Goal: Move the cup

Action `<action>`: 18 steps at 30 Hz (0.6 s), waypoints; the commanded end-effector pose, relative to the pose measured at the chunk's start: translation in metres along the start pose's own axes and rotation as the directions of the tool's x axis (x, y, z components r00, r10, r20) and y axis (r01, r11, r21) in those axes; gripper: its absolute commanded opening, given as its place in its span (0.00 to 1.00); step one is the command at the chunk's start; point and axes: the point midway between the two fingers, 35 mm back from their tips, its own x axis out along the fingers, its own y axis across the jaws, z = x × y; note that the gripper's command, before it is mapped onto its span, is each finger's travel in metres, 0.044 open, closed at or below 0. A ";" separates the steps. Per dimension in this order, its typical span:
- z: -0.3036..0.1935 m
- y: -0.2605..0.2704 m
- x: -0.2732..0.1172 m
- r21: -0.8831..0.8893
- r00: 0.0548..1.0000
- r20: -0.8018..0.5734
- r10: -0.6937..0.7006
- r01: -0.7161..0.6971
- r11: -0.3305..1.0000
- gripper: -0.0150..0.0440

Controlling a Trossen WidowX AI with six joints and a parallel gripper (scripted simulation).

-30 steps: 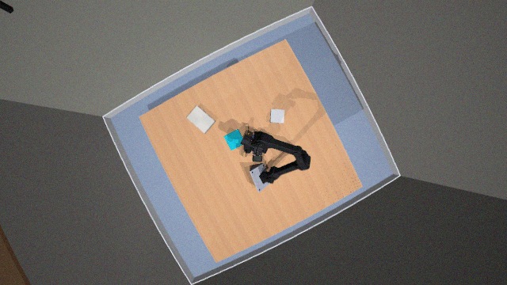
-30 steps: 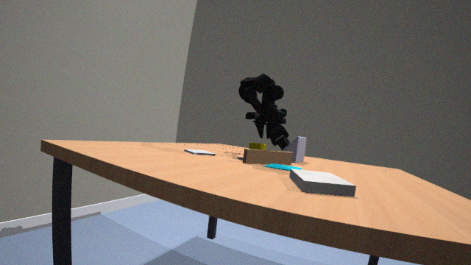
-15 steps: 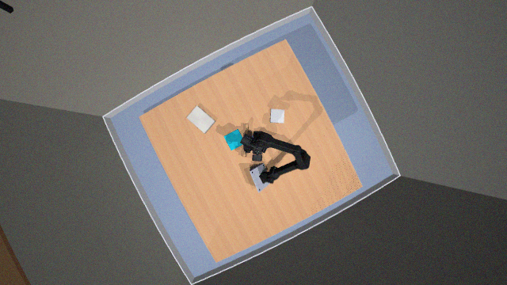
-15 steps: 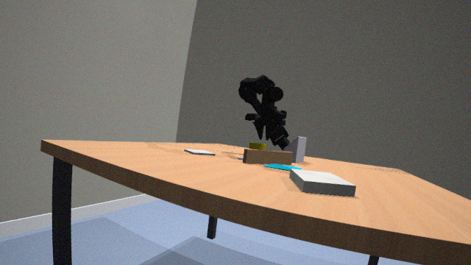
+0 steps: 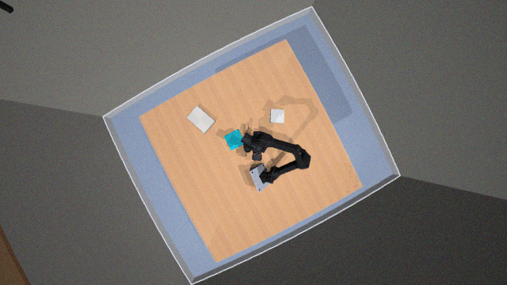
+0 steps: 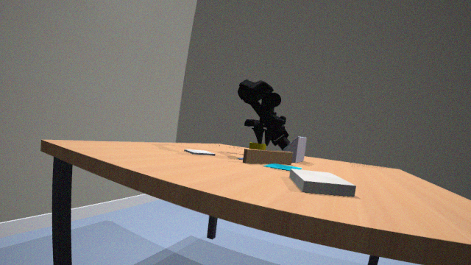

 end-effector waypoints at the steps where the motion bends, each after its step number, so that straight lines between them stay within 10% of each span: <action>1: -0.002 0.002 0.011 -0.008 1.000 -0.010 0.004 -0.004 1.000 0.54; 18: -0.004 0.003 0.029 -0.007 1.000 -0.013 0.003 -0.003 1.000 0.54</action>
